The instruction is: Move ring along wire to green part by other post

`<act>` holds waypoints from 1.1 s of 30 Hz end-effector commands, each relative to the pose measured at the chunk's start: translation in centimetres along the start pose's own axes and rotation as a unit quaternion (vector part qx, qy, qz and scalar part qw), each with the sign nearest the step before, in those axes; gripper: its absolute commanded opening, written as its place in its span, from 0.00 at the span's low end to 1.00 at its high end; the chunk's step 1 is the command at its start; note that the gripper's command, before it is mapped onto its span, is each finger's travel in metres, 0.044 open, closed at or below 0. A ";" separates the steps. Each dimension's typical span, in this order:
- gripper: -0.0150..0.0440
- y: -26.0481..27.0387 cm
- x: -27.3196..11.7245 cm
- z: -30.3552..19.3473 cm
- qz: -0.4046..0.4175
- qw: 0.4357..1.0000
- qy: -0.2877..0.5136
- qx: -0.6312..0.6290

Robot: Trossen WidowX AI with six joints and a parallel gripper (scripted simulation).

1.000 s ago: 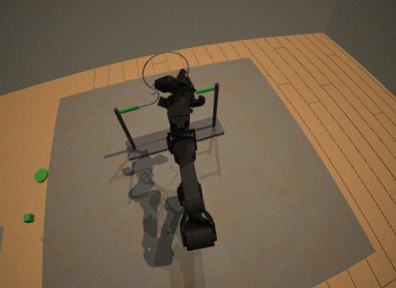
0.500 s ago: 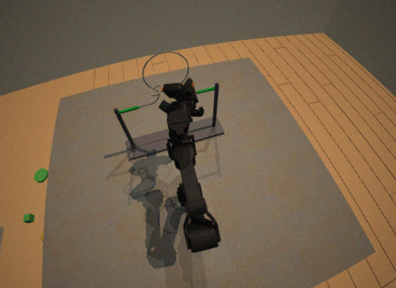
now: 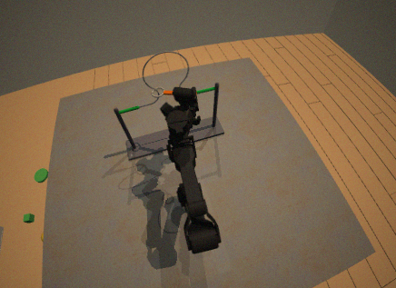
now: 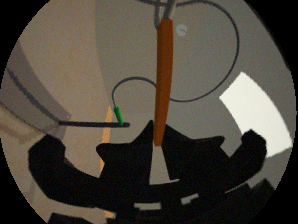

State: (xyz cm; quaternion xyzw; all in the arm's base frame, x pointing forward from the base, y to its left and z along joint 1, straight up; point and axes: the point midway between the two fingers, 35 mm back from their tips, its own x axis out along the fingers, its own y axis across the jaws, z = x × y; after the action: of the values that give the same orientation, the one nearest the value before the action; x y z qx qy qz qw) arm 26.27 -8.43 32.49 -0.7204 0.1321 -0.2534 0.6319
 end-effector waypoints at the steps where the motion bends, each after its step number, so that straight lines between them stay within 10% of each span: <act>1: 0.00 1.4 -0.2 0.1 0.024 0.999 0.004 0.026; 33: 0.00 10.3 -3.7 3.4 0.217 0.925 0.041 0.309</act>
State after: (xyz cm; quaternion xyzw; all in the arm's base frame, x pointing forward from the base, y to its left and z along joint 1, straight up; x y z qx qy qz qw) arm 26.38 -5.93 22.30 -0.4578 0.2175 -0.1759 0.8439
